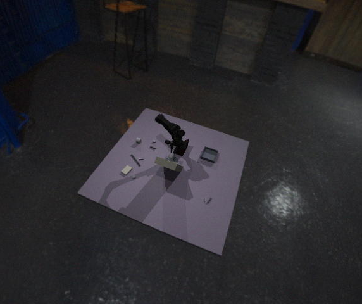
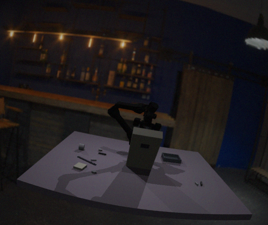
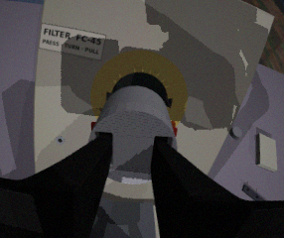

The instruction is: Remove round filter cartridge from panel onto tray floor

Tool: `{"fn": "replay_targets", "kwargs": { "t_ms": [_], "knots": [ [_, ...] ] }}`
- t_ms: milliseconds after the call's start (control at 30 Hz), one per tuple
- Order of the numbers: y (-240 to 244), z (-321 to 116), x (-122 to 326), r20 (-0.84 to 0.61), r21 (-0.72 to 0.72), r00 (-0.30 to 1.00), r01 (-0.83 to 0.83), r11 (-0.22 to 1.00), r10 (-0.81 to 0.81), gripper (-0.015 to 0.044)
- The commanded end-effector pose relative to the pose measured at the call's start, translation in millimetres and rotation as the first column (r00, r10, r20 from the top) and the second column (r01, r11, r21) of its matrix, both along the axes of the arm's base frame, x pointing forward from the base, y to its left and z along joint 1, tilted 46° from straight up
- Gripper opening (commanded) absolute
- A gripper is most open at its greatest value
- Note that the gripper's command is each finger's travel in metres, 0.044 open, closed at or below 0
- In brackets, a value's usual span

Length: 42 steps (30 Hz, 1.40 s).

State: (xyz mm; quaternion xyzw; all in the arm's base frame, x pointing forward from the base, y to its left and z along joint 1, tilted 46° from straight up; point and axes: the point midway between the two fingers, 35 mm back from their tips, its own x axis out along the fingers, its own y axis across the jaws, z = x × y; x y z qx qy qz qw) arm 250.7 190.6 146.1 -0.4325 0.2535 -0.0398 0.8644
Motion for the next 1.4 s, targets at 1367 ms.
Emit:
{"fn": "replay_targets", "kwargs": {
  "t_ms": [1367],
  "knots": [
    [-50, -44, -27, 0.008, 0.002, 1.000, 0.003, 1.000, -0.003, 0.0111]
  ]
}}
